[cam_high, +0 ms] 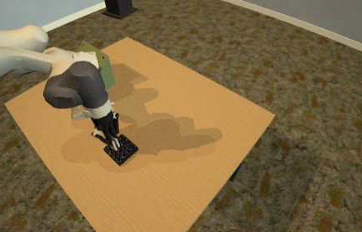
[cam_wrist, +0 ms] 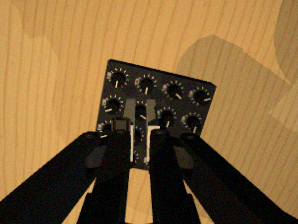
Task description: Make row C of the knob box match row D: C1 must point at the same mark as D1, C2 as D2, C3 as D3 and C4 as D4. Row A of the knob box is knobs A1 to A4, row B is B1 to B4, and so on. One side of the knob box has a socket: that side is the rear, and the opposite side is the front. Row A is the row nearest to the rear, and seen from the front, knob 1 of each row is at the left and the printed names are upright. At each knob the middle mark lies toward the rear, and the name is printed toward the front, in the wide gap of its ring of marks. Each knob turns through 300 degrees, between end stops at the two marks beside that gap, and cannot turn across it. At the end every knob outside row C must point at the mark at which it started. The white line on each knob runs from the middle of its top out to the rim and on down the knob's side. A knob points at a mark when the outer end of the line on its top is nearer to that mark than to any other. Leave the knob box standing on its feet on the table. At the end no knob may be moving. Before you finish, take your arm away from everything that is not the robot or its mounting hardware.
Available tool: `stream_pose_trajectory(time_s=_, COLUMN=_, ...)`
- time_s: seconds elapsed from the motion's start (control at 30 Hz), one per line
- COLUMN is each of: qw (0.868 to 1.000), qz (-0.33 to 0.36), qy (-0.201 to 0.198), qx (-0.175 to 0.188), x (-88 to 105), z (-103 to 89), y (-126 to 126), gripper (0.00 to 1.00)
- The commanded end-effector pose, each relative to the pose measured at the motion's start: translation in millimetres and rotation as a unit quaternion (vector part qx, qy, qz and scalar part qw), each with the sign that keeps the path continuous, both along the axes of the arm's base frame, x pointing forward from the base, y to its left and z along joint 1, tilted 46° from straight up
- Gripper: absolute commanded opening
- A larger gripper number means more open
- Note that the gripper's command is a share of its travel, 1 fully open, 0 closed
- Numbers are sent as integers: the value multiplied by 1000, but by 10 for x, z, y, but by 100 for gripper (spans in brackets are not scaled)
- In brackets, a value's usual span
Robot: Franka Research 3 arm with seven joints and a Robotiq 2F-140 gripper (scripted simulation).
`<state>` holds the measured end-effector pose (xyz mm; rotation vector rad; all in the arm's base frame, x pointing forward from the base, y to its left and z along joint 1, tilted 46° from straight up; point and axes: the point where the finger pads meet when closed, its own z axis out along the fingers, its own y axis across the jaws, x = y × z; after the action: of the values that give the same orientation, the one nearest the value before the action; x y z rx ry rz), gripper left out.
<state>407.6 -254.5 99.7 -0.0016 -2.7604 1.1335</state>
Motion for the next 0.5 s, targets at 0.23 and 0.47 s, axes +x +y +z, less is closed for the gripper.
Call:
stream_pose_trajectory(time_s=0.23, qw=995, qz=-67, qy=-68, qx=-15, x=-5, z=-13, y=-3, gripper=5)
stream_pose_trajectory(time_s=0.47, qw=993, qz=-79, qy=-80, qx=-18, x=-5, z=-13, y=-3, gripper=5)
